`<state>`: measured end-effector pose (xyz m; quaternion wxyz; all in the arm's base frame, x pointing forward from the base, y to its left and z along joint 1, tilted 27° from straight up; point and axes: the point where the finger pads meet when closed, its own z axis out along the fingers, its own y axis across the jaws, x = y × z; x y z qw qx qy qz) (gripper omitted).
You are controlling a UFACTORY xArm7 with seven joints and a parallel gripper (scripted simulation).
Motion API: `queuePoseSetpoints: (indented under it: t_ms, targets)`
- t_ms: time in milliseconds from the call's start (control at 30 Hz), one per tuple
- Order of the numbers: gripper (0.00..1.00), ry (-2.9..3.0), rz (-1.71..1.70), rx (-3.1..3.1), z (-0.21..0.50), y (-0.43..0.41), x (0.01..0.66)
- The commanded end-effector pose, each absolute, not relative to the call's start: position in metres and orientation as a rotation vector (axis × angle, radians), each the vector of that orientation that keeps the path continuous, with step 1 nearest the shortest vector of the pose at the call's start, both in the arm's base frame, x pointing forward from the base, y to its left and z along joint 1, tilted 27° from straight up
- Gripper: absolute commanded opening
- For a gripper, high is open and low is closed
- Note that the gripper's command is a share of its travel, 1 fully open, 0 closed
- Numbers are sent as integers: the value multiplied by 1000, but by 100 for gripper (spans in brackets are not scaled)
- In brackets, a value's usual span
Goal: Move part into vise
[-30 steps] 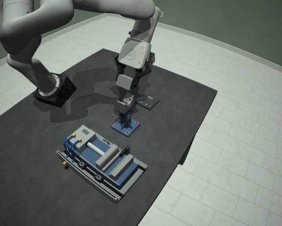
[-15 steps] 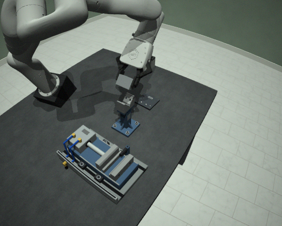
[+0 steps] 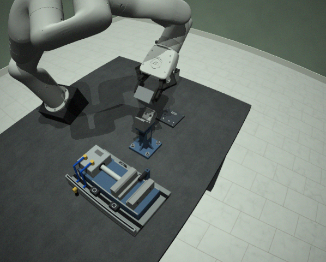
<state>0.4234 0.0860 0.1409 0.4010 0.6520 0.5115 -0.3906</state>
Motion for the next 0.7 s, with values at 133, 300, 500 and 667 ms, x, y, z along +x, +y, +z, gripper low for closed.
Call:
queuePoseSetpoints:
  t_ms: [133, 300, 500, 667]
  targets:
    - [0, 1274, -1004, 1630, 142, 88, 424]
    - [0, 1266, -1012, 1621, 142, 88, 424]
    - [0, 1262, -1017, 1617, 142, 88, 424]
    - [0, 1261, -1017, 1616, 142, 88, 424]
